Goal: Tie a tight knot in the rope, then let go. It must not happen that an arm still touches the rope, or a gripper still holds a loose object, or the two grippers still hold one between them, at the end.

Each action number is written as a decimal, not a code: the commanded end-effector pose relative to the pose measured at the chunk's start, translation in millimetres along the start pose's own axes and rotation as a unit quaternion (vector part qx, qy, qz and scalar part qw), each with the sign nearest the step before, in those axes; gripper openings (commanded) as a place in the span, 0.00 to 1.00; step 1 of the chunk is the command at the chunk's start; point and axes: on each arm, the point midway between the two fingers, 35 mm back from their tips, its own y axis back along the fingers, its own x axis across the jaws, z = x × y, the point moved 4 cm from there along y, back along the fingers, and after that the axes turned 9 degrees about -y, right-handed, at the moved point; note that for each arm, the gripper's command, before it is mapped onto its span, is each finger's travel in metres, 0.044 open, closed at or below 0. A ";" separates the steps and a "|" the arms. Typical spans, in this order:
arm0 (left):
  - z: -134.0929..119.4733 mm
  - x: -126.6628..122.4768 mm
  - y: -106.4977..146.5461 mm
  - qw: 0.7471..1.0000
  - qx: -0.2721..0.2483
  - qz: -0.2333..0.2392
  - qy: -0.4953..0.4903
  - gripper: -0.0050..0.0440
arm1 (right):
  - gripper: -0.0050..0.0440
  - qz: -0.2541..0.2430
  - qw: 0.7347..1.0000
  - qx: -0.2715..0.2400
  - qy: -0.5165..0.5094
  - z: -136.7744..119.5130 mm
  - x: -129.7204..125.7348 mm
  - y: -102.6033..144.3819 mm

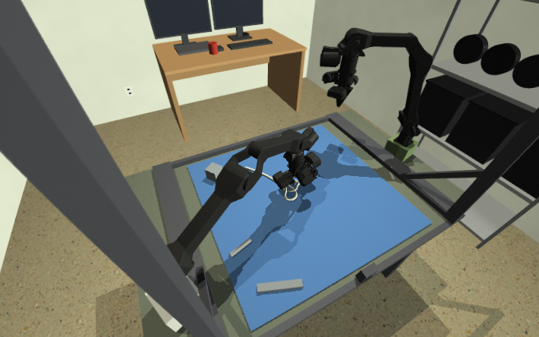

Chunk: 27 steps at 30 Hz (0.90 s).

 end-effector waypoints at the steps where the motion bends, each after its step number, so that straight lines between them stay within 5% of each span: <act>1: -3.4 6.7 12.4 1.000 0.005 0.015 -0.001 0.73 | 0.28 0.006 1.000 -0.010 0.001 -1.5 -1.6 7.7; 3: -3.4 6.7 12.4 1.000 0.005 0.015 -0.001 0.73 | 0.28 0.006 1.000 -0.010 0.001 -1.5 -1.6 7.7; 9: -4.9 9.3 28.9 1.000 0.008 0.020 -0.001 1.00 | 0.28 0.006 1.000 -0.010 0.001 -1.5 -1.6 7.7; 27: -7.9 14.5 66.8 0.999 0.016 0.034 -0.001 1.00 | 0.28 0.006 1.000 -0.010 0.001 -1.5 -1.6 7.7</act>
